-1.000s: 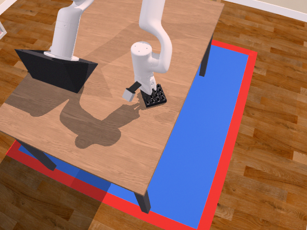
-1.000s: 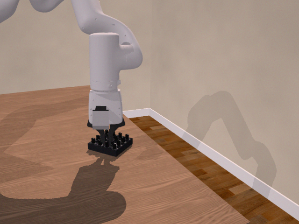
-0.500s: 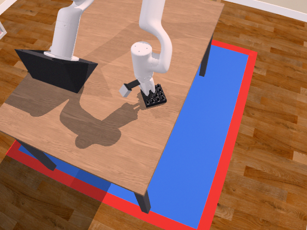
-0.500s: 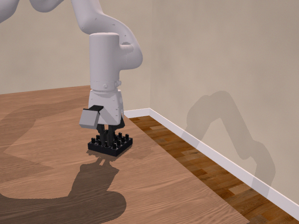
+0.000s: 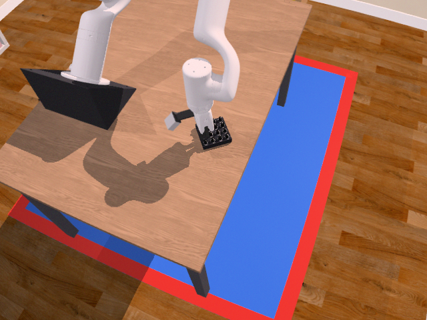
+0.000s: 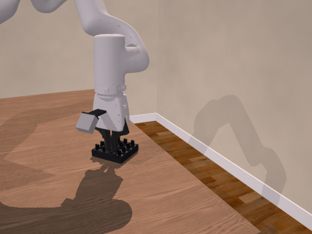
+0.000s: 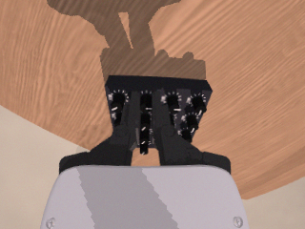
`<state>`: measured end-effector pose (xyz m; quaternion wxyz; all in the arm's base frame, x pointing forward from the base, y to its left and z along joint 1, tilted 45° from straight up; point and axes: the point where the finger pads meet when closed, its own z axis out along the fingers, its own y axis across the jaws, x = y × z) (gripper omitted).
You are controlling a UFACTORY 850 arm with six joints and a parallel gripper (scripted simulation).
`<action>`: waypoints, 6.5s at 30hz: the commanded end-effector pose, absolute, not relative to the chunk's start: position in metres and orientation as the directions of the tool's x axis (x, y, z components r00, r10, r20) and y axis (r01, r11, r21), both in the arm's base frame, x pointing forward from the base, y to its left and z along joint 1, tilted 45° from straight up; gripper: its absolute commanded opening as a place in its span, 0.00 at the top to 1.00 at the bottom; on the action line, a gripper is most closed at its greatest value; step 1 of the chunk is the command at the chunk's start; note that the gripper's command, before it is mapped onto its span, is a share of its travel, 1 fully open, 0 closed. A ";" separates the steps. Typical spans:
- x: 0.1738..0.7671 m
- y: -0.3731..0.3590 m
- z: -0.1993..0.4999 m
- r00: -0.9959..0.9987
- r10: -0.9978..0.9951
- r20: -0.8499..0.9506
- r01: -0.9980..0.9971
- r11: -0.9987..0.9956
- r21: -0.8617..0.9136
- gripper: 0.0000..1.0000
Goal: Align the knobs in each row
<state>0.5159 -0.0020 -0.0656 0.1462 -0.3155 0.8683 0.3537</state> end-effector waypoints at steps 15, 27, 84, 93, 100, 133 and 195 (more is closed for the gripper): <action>0.517 -0.003 -0.065 -0.809 -0.398 -0.432 -0.587 0.585 0.559 0.92; 0.517 -0.003 -0.065 -0.810 -0.398 -0.431 -0.586 0.586 0.560 0.92; 0.516 -0.028 -0.040 -0.810 -0.398 -0.431 -0.586 0.586 0.560 0.81; 0.516 -0.028 -0.040 -0.805 -0.402 -0.436 -0.593 0.583 0.556 0.81; 0.516 -0.030 -0.038 -0.667 -0.513 -0.540 -0.744 0.488 0.456 0.81; 0.516 -0.038 -0.029 0.225 -0.694 -0.683 -0.974 -0.139 -0.179 0.81; 0.517 -0.042 -0.025 0.635 -0.560 -0.532 -0.772 -0.434 -0.465 0.81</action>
